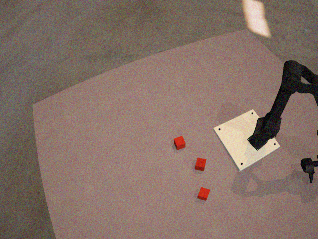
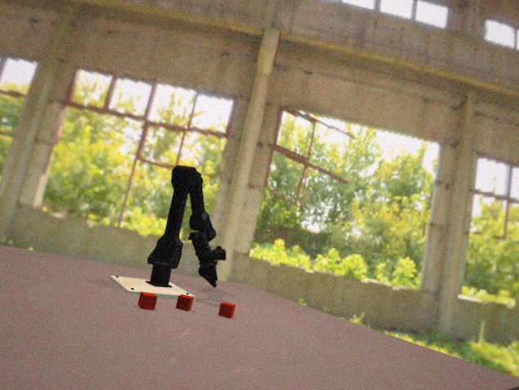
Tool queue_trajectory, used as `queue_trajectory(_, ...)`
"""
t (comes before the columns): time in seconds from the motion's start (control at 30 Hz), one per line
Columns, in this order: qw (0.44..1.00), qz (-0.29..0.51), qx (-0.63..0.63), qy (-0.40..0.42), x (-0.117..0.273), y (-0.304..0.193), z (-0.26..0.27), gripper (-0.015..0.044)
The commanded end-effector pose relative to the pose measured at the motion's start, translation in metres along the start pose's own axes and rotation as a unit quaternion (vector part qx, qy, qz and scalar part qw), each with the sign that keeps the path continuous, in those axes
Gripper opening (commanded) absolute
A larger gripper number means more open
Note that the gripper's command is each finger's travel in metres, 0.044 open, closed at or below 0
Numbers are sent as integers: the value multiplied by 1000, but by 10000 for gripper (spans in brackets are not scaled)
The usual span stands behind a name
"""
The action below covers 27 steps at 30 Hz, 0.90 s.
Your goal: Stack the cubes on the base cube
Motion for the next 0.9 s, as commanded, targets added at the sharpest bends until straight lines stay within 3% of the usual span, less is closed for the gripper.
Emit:
queue_trajectory(0.0, 1000, -1, 0, -1, 0, 1, -1, 374)
queue_trajectory(0.13, 1000, -18, -2, -21, -4, 26, -13, 269)
queue_trajectory(0.87, 985, 36, 85, -147, -24, 133, -104, 265)
Point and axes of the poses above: the point midway between the two fingers, 35 mm back from their tips, its own x axis back along the fingers, its own z axis across the jaws, y = z × x, the point moved 5 cm from there along x, back along the fingers
